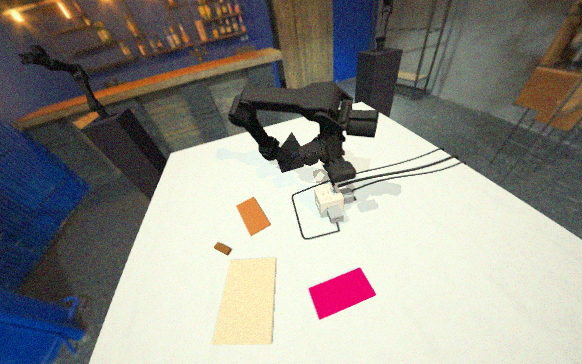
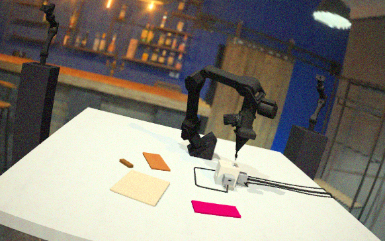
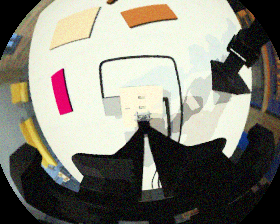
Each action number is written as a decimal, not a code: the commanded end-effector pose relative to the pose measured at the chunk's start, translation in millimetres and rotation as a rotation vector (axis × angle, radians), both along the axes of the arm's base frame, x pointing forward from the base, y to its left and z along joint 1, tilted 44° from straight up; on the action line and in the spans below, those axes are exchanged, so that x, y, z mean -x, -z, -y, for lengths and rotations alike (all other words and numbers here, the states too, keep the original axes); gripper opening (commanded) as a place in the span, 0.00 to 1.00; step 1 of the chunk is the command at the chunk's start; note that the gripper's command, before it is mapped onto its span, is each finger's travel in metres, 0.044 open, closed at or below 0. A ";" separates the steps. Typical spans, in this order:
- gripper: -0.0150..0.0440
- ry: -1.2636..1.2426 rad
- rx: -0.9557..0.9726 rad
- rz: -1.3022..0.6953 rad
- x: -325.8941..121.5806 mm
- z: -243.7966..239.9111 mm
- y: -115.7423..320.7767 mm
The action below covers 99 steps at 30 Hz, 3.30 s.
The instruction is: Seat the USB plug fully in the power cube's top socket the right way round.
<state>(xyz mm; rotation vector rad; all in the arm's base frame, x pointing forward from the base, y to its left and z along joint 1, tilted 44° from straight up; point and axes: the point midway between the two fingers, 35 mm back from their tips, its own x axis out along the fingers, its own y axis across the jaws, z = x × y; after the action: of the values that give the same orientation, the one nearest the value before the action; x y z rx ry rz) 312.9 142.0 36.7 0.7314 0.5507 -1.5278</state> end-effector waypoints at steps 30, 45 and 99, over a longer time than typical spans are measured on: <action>0.25 -0.562 -0.004 -0.531 0.3 0.7 0.6; 0.25 -0.848 -0.006 -0.800 0.3 0.7 0.5; 0.25 -1.877 -0.014 -1.769 0.3 0.7 0.5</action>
<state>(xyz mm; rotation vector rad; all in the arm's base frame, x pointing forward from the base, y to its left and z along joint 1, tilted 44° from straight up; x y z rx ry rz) 312.4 141.2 36.5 -1.1996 1.7152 0.0402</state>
